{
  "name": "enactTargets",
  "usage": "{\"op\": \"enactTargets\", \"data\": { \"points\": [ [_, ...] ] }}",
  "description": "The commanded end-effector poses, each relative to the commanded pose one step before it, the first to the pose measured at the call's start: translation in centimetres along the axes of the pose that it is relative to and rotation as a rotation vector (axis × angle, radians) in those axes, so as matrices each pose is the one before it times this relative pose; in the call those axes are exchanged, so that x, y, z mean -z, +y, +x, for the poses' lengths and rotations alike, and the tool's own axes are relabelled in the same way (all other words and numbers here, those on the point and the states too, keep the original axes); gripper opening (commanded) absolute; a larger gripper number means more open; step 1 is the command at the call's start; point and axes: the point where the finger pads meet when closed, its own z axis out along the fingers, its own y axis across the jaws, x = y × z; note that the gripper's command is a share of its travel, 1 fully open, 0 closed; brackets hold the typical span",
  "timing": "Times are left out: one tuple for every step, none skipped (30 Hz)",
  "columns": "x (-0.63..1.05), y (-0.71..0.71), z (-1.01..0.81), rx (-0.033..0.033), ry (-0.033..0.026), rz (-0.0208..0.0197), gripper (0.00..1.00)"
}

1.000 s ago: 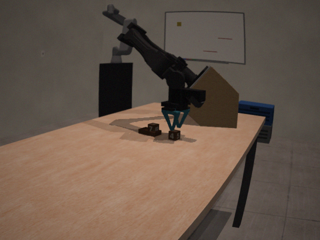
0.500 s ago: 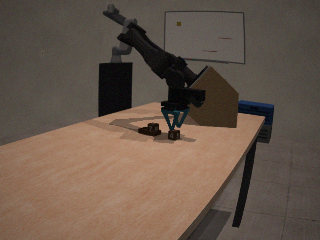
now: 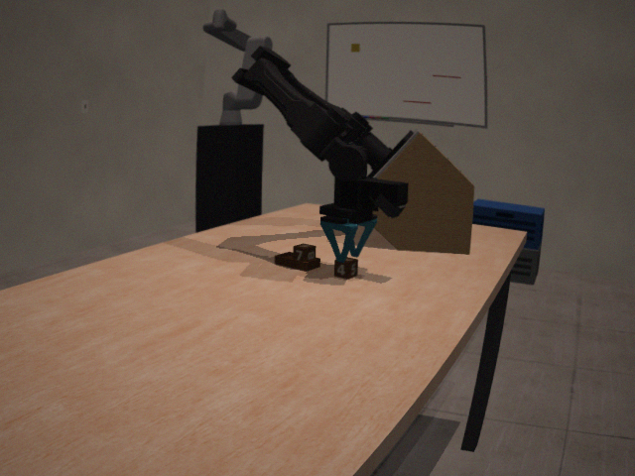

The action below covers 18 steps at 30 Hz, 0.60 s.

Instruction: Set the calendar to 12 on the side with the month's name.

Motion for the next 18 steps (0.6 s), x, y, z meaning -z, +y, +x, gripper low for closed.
{"op": "enactTargets", "data": {
  "points": [
    [0.189, -0.570, -0.701, 0.00326, -0.01982, 0.02475, 0.47],
    [-0.338, 0.651, -0.112, 0.01628, 0.00363, -0.00876, 0.47],
    [-0.394, 0.454, 0.017, 0.00845, 0.00345, -0.00882, 0.47],
    [-0.328, 0.025, 0.143, -0.00366, 0.00151, -0.00407, 0.47],
    [-0.334, 0.026, 0.145, -0.00377, 0.00145, -0.00424, 0.47],
    [-0.172, -0.064, 0.083, -0.00322, -0.00037, 0.00026, 0.47],
    [0.079, -0.230, 0.023, -0.00369, -0.00314, 0.00721, 0.47],
    [0.070, -0.107, -0.139, 0.00230, -0.00300, 0.00650, 0.47],
    [-0.060, 0.059, -0.201, 0.00620, -0.00127, 0.00236, 0.47],
    [-0.226, 0.173, -0.135, 0.00594, 0.00096, -0.00273, 0.47],
    [0.000, 0.000, 0.000, 0.00000, 0.00000, 0.00000, 0.47],
    [0.000, 0.000, 0.000, 0.00000, 0.00000, 0.00000, 0.47],
    [0.151, -0.449, 0.309, -0.01412, -0.00312, 0.00834, 0.47],
    [-0.492, 0.298, 0.072, 0.00204, 0.00471, -0.01101, 0.47],
    [-0.308, 0.269, -0.100, 0.00621, 0.00254, -0.00658, 0.47],
    [0.039, -0.013, -0.116, 0.00297, -0.00134, 0.00286, 0.47],
    [0.380, -0.336, -0.058, -0.00279, -0.00507, 0.01217, 0.47],
    [0.203, -0.296, 0.129, -0.00726, -0.00265, 0.00696, 0.47]
  ]
}}
